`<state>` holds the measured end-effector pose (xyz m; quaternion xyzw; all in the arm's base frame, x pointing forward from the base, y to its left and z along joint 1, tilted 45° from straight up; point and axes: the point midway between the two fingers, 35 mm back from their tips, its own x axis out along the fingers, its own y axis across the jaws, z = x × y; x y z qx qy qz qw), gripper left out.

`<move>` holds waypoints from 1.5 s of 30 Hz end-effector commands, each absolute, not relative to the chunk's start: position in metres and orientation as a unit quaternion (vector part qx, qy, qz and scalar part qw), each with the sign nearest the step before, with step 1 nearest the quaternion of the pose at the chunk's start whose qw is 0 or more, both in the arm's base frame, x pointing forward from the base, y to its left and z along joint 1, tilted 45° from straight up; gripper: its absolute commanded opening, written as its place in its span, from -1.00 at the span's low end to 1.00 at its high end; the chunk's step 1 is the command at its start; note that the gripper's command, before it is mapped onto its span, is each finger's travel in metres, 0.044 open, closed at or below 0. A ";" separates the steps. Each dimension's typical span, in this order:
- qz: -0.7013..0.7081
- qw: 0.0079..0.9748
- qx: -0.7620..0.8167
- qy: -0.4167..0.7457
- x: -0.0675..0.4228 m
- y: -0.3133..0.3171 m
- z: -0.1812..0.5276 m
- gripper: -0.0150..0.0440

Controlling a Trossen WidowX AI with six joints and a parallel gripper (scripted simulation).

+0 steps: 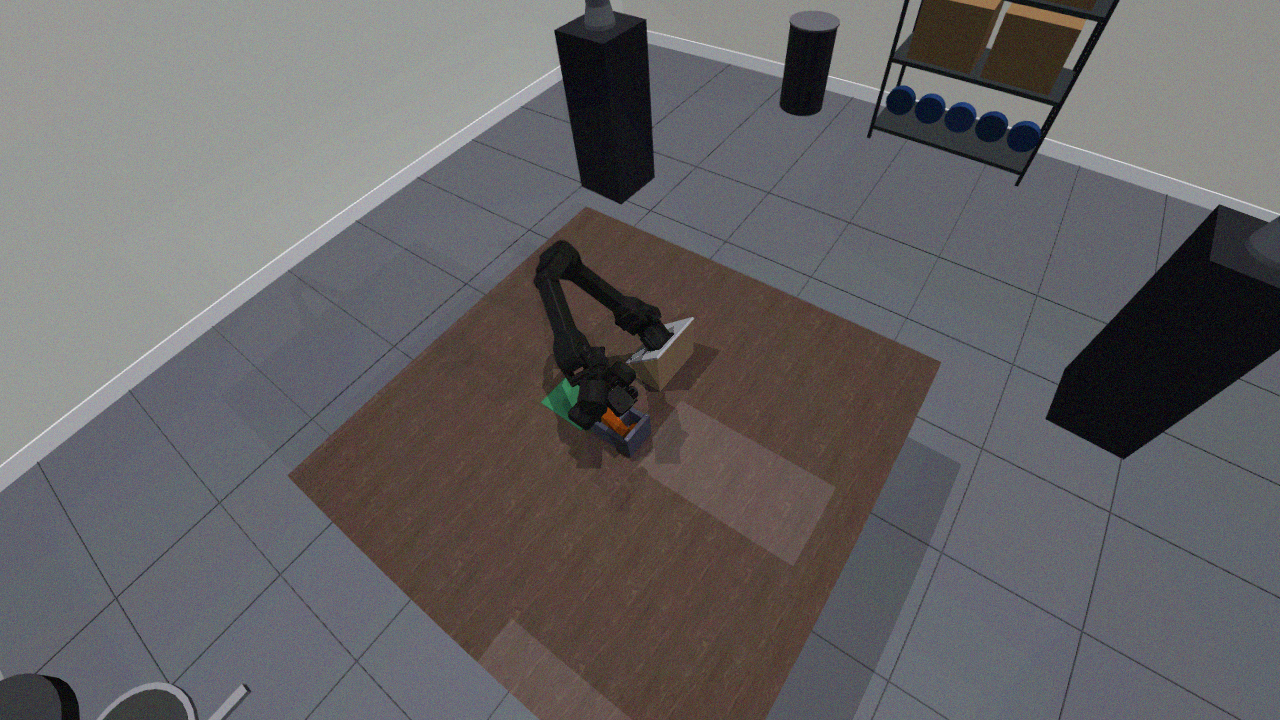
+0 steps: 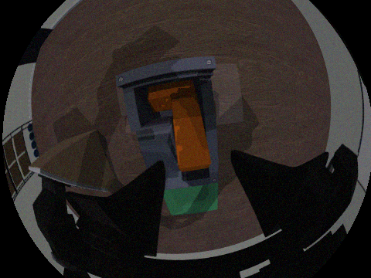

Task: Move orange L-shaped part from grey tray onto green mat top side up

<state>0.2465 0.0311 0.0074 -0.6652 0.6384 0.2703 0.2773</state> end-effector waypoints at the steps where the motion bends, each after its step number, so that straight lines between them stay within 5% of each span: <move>1: 0.271 0.271 -0.666 0.640 0.245 0.025 0.002 0.46; 23: 0.270 0.270 -0.666 0.640 0.245 0.002 -0.019 0.46; 28: 0.269 0.277 -0.665 0.639 0.247 0.005 -0.017 0.01; 38: 0.269 0.277 -0.665 0.639 0.247 0.005 -0.017 -0.21; 41: 0.269 0.277 -0.665 0.639 0.247 0.005 -0.017 -0.48; 45: 0.269 0.277 -0.665 0.639 0.247 0.005 -0.017 -0.49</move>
